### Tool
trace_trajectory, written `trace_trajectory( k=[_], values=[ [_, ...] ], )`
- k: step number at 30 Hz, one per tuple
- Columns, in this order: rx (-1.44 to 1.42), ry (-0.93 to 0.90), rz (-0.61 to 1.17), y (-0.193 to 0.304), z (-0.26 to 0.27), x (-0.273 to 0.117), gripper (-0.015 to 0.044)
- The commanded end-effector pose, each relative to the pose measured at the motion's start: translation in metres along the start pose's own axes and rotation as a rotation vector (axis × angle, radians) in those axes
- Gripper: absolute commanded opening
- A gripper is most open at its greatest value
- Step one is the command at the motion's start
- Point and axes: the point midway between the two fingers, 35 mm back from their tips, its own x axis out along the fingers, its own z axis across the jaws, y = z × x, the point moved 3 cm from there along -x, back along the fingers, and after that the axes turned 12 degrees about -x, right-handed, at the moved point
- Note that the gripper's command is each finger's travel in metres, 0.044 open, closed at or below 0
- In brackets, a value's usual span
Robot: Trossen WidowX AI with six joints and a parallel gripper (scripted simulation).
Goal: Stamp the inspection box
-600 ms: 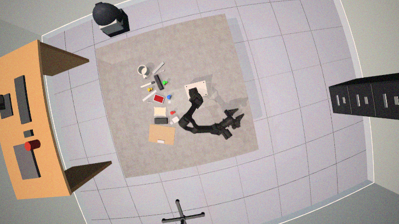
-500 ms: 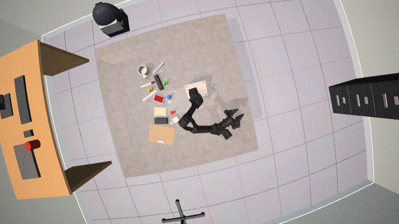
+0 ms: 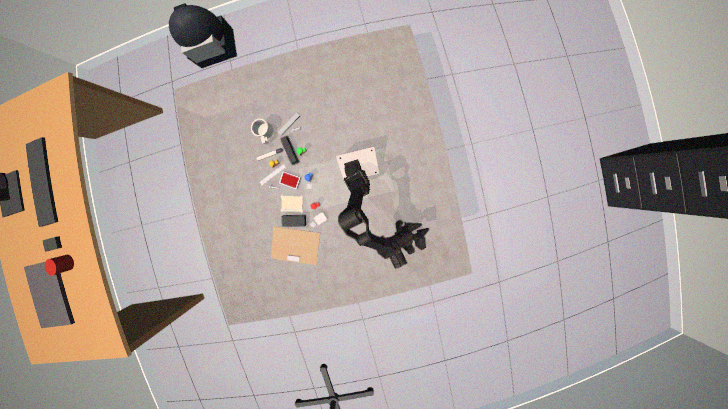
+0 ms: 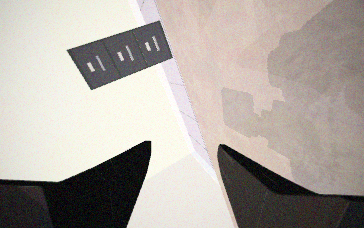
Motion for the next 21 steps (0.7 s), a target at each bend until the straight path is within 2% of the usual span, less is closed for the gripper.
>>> trace_trajectory(
  k=[1,12,21],
  values=[
    [-0.024,0.162,-0.152,-0.035,-0.034,-0.035,0.0229],
    [-0.068,0.583,-0.497,-0.089,-0.087,-0.159,0.0229],
    [0.044,0.930,-0.652,-0.080,-0.138,-0.267,0.0229]
  ],
)
